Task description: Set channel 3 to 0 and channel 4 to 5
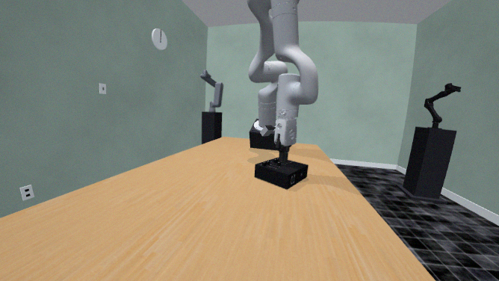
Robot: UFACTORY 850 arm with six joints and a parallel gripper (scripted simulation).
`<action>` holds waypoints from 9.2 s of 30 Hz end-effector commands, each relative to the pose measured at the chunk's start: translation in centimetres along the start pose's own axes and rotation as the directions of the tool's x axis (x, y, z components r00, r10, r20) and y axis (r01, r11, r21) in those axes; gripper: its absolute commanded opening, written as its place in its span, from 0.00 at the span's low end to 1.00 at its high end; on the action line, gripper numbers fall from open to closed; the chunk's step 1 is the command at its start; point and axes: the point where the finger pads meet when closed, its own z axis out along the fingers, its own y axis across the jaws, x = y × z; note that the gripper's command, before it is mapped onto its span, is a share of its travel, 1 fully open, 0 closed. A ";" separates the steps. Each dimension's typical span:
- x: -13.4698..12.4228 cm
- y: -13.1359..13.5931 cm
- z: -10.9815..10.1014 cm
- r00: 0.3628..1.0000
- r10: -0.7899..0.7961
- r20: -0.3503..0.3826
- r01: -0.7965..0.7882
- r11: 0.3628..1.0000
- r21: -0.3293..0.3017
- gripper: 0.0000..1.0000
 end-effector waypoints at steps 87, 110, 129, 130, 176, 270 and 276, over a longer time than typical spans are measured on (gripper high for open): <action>3.7 -1.9 -3.9 -0.186 -0.982 -0.019 0.982 -0.186 0.031 0.00; 4.8 -2.3 -3.8 -0.964 -0.265 -0.029 0.264 -0.964 0.019 0.00; 4.8 -2.3 -3.8 -1.000 0.000 0.001 0.000 -1.000 0.000 0.00; 4.8 -2.3 -3.8 -1.000 0.000 0.001 0.000 -1.000 0.000 0.00; 4.8 -2.3 -3.1 -1.000 0.000 0.000 0.000 -1.000 -0.001 0.00; 4.9 -2.2 -1.2 -1.000 0.000 0.000 0.000 -1.000 -0.001 0.00; 4.9 -2.2 -1.2 -1.000 0.000 0.000 0.000 -1.000 -0.001 0.00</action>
